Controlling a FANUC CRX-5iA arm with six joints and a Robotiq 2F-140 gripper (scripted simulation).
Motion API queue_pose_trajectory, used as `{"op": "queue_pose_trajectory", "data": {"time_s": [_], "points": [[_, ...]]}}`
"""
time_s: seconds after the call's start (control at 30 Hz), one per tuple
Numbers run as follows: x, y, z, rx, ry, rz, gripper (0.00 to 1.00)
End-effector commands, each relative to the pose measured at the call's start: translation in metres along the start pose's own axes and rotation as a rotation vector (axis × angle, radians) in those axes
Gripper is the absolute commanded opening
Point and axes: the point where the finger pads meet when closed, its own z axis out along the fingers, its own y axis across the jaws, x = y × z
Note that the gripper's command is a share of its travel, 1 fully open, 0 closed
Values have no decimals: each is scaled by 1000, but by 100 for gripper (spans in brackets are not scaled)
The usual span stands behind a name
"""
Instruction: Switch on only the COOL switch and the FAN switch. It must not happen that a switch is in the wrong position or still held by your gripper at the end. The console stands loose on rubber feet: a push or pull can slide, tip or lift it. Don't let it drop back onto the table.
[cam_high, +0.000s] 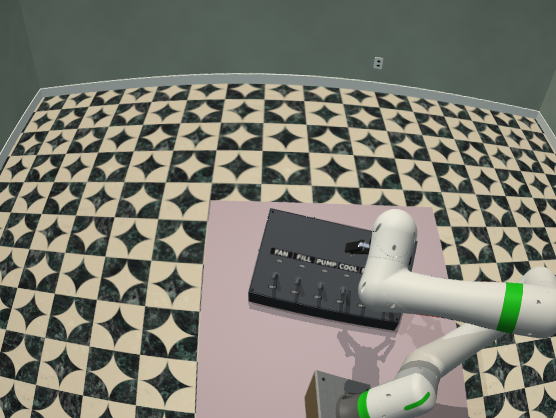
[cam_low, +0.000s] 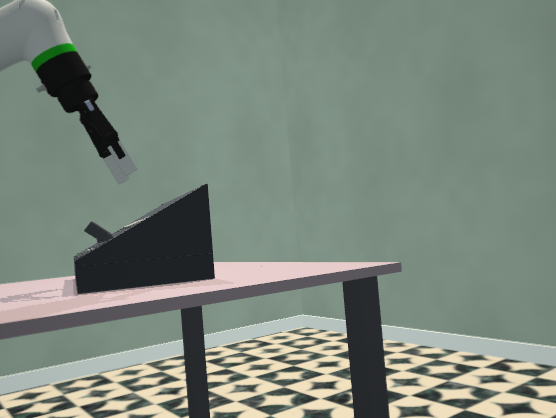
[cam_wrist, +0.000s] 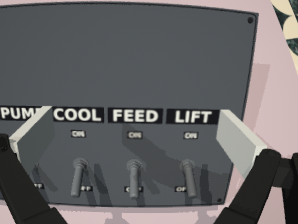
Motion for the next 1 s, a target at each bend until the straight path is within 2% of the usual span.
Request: {"op": "queue_pose_trajectory", "data": {"time_s": [0.0, 0.97], "points": [[0, 0, 0, 0, 0, 0, 100], [0, 0, 0, 0, 0, 0, 100]]}}
